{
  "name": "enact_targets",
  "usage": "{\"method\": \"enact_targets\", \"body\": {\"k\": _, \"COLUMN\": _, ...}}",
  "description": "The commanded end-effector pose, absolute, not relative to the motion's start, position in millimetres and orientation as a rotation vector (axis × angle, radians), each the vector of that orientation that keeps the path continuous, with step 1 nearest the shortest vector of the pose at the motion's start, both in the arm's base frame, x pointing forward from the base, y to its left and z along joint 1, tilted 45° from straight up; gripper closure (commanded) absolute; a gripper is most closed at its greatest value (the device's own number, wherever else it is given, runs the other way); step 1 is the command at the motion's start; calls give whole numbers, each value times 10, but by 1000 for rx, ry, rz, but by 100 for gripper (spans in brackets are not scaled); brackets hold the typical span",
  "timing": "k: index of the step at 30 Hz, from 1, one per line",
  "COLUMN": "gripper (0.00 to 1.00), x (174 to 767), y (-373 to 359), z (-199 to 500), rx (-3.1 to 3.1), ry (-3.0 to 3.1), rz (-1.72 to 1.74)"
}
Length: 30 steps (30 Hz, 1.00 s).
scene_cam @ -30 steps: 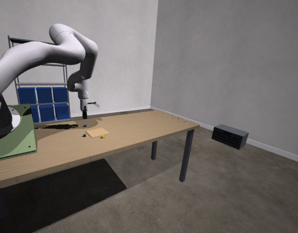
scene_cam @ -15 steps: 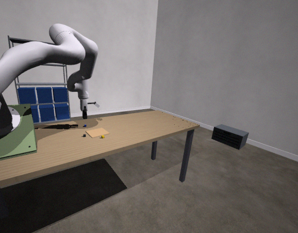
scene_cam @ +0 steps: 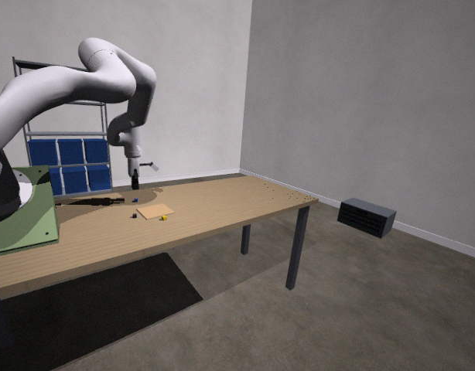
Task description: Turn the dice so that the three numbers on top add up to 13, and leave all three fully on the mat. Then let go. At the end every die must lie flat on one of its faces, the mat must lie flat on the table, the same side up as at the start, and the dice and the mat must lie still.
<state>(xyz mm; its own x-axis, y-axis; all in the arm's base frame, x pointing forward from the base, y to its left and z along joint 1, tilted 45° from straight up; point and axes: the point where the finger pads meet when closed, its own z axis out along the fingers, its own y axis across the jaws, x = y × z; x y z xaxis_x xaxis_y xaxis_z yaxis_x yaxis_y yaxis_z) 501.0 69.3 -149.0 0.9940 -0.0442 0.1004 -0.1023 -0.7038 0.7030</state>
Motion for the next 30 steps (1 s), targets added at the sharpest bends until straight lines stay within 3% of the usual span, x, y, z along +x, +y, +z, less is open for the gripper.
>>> {"method": "enact_targets", "body": {"k": 1, "gripper": 69, "x": 5018, "y": 700, "z": -1487, "rx": 2353, "ry": -103, "rz": 99}}
{"method": "enact_targets", "body": {"k": 30, "gripper": 69, "x": 5022, "y": 457, "z": -1726, "rx": 2352, "ry": -129, "rz": 112}}
